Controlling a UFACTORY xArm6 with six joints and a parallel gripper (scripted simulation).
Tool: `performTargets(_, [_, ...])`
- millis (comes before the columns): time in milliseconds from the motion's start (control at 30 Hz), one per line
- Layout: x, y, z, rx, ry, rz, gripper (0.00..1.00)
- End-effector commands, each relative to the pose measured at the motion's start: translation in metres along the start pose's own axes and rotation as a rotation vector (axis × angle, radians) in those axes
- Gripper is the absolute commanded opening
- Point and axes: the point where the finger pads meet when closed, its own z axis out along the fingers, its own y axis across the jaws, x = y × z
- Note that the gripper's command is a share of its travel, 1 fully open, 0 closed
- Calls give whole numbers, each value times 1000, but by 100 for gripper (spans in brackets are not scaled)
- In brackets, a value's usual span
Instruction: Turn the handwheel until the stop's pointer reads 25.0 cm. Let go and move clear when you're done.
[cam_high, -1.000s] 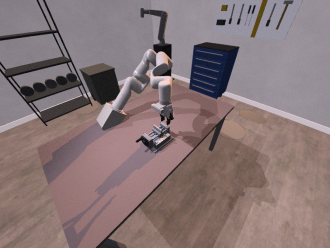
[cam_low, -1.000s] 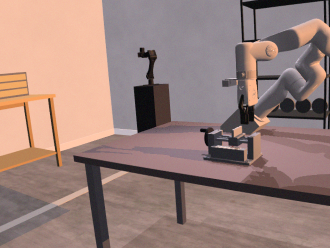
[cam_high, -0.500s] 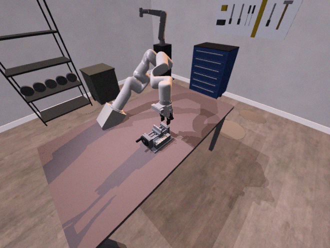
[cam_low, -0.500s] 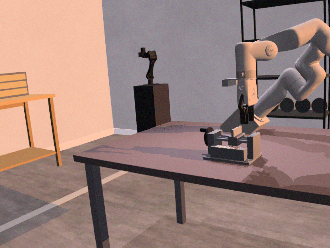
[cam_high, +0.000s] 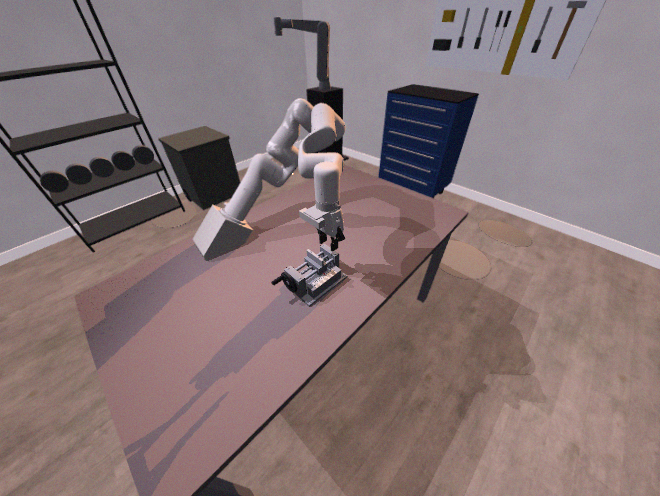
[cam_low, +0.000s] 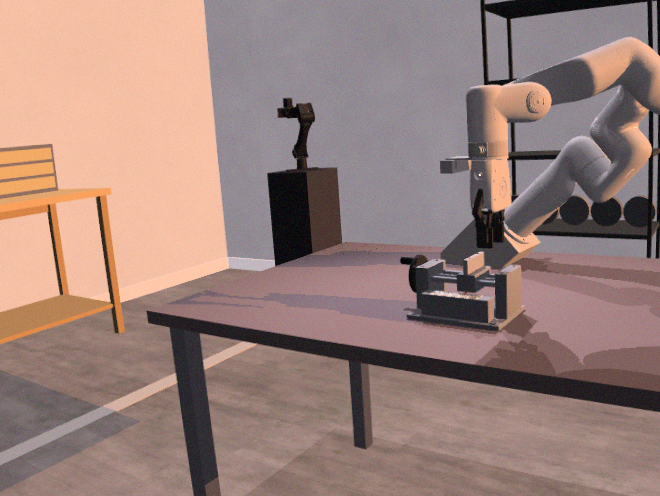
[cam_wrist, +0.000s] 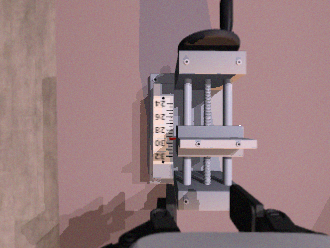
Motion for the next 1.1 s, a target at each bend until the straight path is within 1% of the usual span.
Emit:
performTargets(0, [23,4,-1,3,1,-2,57])
performTargets(100, [61,11,-2,3,1,-2,57])
performTargets(133, [61,11,-2,3,1,-2,57])
performTargets(167, [77,15,-2,3,1,-2,57])
performTargets(200, [77,15,-2,3,1,-2,57])
performTargets(233, [93,18,-2,3,1,-2,57])
performTargets(267, [93,18,-2,3,1,-2,57])
performTargets(300, [109,21,-2,3,1,-2,57])
performTargets(333, [109,21,-2,3,1,-2,57])
performTargets(367, [125,25,-2,3,1,-2,57])
performTargets(400, [125,25,-2,3,1,-2,57])
performTargets(433, [140,28,-2,3,1,-2,57])
performTargets(500, [140,28,-2,3,1,-2,57])
performTargets(600, [177,35,-2,3,1,-2,57])
performTargets(633, [177,35,-2,3,1,-2,57])
performTargets(733, [202,40,-2,3,1,-2,57])
performTargets(867, [215,43,-2,3,1,-2,57])
performTargets(1067, [216,43,-2,3,1,-2,57])
